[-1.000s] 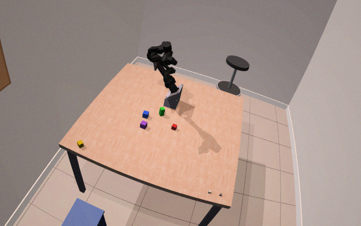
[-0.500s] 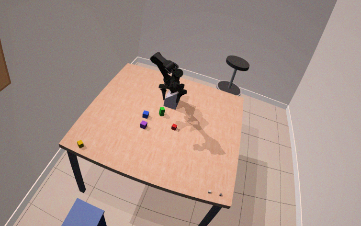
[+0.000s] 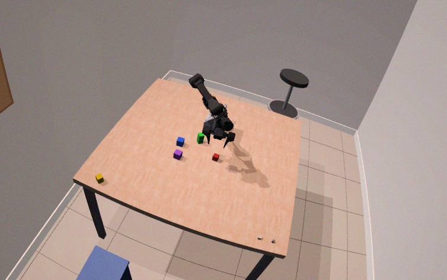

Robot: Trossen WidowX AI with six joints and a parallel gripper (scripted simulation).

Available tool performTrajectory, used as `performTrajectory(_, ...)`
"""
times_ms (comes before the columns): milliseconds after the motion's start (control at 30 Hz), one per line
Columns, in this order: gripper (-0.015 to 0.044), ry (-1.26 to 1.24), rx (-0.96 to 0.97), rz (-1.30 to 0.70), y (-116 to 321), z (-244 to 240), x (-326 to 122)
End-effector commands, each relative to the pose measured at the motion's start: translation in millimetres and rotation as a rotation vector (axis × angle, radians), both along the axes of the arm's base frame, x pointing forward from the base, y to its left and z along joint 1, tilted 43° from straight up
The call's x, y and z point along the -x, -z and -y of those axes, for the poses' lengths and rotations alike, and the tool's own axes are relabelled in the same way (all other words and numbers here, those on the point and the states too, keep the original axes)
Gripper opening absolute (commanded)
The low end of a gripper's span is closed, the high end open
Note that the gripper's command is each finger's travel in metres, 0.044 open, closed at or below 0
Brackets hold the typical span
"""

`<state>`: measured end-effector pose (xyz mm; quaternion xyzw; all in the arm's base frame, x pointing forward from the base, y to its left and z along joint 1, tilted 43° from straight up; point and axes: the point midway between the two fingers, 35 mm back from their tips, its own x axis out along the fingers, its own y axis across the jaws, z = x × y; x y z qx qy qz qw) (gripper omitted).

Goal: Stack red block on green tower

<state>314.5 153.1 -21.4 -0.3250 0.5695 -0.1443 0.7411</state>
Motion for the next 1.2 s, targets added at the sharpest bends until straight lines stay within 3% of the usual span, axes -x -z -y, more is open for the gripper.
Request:
performTrajectory(0,0.044,0.177,0.018,-0.023,30,27,19)
performTrajectory(567,0.044,0.254,0.029,-0.024,78,66,24)
performTrajectory(1167,0.044,0.254,0.029,-0.024,94,79,21)
